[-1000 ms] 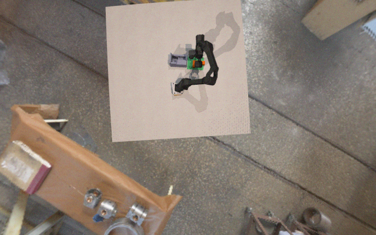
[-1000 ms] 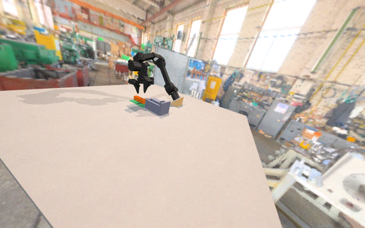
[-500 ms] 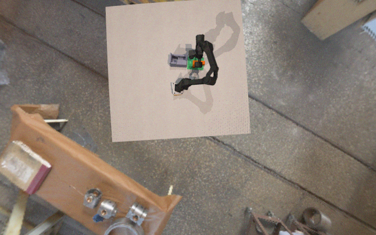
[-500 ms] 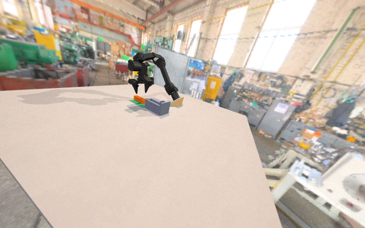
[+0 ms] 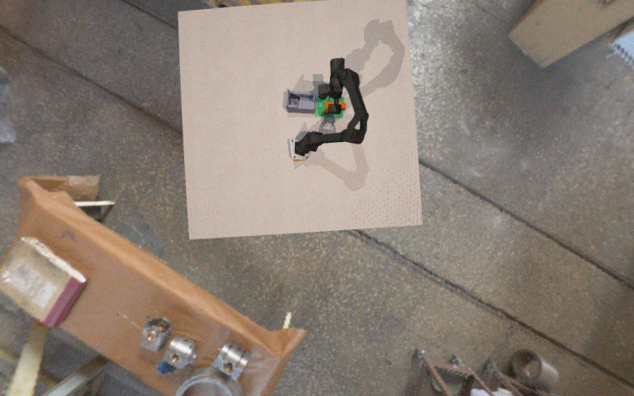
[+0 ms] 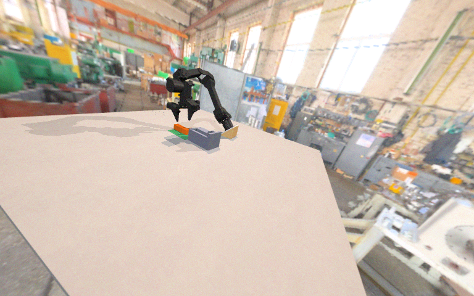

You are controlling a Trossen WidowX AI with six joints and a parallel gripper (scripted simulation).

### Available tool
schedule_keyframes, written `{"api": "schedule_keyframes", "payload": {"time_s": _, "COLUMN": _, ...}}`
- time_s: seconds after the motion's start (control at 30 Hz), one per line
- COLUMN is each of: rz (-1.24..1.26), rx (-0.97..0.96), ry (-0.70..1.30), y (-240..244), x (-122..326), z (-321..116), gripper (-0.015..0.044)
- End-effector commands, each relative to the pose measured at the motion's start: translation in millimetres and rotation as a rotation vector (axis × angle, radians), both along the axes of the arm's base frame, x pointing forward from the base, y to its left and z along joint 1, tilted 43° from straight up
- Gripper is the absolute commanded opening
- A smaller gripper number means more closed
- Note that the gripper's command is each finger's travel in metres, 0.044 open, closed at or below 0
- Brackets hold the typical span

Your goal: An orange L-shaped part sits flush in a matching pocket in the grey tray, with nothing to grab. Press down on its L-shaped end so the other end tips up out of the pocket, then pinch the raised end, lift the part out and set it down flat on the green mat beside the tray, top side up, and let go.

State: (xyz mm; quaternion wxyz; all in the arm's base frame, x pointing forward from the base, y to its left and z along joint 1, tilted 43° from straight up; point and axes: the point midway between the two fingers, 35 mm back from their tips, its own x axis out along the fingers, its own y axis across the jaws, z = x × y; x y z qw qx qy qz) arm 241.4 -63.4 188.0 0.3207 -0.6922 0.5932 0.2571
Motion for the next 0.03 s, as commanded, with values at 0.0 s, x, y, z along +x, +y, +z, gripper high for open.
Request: {"api": "schedule_keyframes", "payload": {"time_s": 0.0, "rz": 0.0, "rx": 0.0, "ry": 0.0, "y": 0.0, "x": 0.0, "z": 0.0, "gripper": 0.04}}
